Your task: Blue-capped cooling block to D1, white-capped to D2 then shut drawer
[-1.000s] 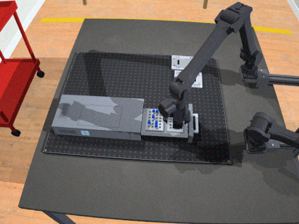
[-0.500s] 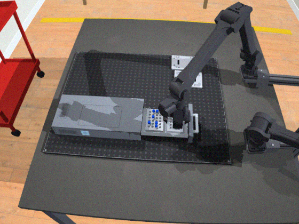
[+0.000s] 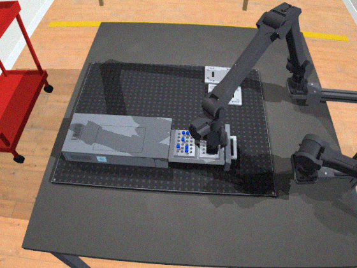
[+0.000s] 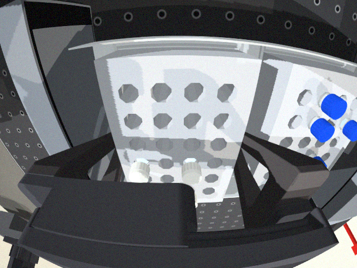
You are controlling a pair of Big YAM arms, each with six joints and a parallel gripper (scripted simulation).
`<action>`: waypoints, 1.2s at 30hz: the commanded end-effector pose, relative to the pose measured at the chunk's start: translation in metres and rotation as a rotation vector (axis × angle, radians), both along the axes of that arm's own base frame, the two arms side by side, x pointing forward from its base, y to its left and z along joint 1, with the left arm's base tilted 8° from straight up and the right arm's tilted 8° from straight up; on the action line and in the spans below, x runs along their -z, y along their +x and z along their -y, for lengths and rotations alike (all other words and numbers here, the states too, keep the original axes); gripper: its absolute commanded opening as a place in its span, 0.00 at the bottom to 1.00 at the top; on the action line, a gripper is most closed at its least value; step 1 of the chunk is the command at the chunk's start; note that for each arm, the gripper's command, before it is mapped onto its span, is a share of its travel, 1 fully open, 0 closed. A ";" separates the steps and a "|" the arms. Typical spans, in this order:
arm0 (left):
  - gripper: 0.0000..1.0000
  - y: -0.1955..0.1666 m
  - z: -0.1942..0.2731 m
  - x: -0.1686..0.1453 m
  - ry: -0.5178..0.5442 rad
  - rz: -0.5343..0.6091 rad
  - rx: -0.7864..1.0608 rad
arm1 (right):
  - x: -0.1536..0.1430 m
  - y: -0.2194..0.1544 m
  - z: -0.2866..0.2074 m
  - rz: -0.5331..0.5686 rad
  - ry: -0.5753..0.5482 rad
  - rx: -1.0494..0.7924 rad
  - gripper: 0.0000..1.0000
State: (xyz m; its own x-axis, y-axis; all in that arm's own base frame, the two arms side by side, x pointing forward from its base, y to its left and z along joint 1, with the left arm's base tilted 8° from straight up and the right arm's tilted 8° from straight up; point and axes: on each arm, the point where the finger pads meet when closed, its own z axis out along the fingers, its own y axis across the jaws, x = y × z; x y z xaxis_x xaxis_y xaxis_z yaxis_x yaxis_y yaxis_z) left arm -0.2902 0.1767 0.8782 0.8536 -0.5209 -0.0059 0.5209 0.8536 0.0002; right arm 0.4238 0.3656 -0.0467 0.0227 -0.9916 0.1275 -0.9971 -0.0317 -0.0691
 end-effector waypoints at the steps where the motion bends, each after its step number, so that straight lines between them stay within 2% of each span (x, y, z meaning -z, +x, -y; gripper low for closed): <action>1: 0.00 0.018 0.014 -0.008 0.019 -0.029 -0.008 | -0.064 0.013 -0.030 0.065 0.062 -0.001 0.00; 27: 0.00 0.018 0.014 -0.008 0.019 -0.029 -0.008 | -0.067 0.013 -0.030 0.063 0.062 0.000 0.00; 36: 0.00 0.018 0.014 -0.008 0.019 -0.029 -0.008 | -0.068 0.015 -0.027 0.028 0.035 0.006 0.00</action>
